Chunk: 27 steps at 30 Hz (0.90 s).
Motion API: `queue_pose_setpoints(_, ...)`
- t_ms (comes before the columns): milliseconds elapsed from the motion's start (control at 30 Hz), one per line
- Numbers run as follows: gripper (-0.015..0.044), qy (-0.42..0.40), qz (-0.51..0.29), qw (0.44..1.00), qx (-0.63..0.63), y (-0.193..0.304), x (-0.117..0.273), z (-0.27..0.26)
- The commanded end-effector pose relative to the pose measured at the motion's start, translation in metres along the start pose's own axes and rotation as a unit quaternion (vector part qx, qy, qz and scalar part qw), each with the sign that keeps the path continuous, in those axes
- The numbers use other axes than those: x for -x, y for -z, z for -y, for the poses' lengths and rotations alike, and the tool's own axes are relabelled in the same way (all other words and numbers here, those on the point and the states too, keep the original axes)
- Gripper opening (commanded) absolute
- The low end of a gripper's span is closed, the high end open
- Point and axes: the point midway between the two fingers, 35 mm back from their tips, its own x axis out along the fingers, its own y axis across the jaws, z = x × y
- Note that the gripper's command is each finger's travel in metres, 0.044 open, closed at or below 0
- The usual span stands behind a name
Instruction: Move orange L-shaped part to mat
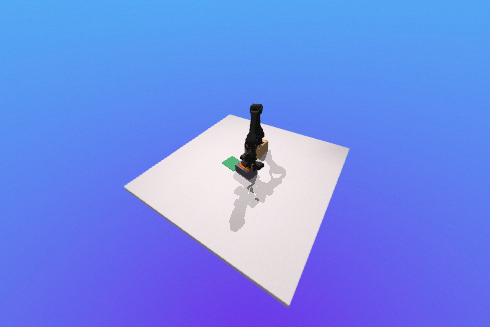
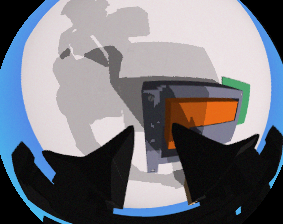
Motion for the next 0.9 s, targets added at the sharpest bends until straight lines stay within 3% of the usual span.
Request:
queue_pose_setpoints(0,0.0180,0.004,-0.003,1.000,0.002,0.001,-0.008,0.002)
queue_pose_setpoints(867,0.0180,0.004,-0.003,1.000,0.002,0.002,-0.037,0.002)
